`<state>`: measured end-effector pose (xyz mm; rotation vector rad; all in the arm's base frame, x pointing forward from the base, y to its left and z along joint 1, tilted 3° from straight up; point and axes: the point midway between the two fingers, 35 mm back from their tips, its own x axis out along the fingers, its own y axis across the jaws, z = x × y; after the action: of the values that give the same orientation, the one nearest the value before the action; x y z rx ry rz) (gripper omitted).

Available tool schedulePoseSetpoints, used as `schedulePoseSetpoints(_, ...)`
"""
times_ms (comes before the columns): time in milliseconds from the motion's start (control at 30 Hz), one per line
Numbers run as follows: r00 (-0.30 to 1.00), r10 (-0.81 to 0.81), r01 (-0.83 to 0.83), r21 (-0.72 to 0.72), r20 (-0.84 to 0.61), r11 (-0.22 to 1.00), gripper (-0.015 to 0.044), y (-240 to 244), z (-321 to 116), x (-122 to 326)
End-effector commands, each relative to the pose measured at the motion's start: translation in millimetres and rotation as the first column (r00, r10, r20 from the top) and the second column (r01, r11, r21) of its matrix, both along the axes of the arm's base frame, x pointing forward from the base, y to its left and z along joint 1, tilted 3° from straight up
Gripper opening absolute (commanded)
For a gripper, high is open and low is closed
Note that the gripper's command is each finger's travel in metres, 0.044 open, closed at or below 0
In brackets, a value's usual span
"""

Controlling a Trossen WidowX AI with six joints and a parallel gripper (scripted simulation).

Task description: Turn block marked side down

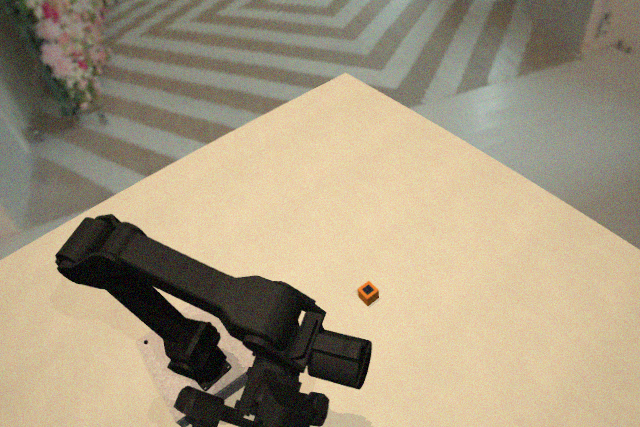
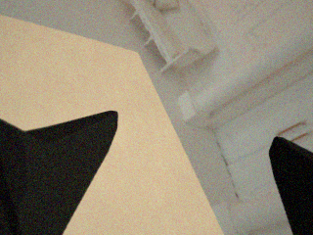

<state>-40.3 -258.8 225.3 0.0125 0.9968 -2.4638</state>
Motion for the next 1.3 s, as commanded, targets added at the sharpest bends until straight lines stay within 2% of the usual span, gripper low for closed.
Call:
schedulePoseSetpoints(0,1.0,0.006,-0.006,0.009,0.005,1.0,0.0426,-0.8,-1.1,1.8)
schedulePoseSetpoints(200,0.964,0.202,-0.244,0.275,0.171,0.93,0.044,-17.1,-37.3,68.5)
schedulePoseSetpoints(367,0.869,0.361,-0.489,0.47,0.339,0.735,0.044,-12.7,-69.3,140.5)
schedulePoseSetpoints(533,0.718,0.471,-0.693,0.581,0.512,0.426,0.044,12.9,-97.5,215.1)
schedulePoseSetpoints(667,0.569,0.507,-0.792,0.598,0.648,0.124,0.044,48.6,-116.2,272.2)
schedulePoseSetpoints(800,0.407,0.487,-0.812,0.551,0.772,-0.194,0.044,96.5,-130.9,323.5)
schedulePoseSetpoints(933,0.255,0.414,-0.754,0.448,0.874,-0.481,0.044,152.1,-140.8,364.7)
schedulePoseSetpoints(1000,0.232,0.398,-0.738,0.428,0.887,-0.523,0.044,158.1,-142.1,369.8)
schedulePoseSetpoints(1167,0.23,0.397,-0.736,0.426,0.889,-0.526,0.044,157.2,-145.0,370.2)
schedulePoseSetpoints(1267,0.23,0.397,-0.736,0.426,0.889,-0.526,0.044,157.4,-174.5,370.0)
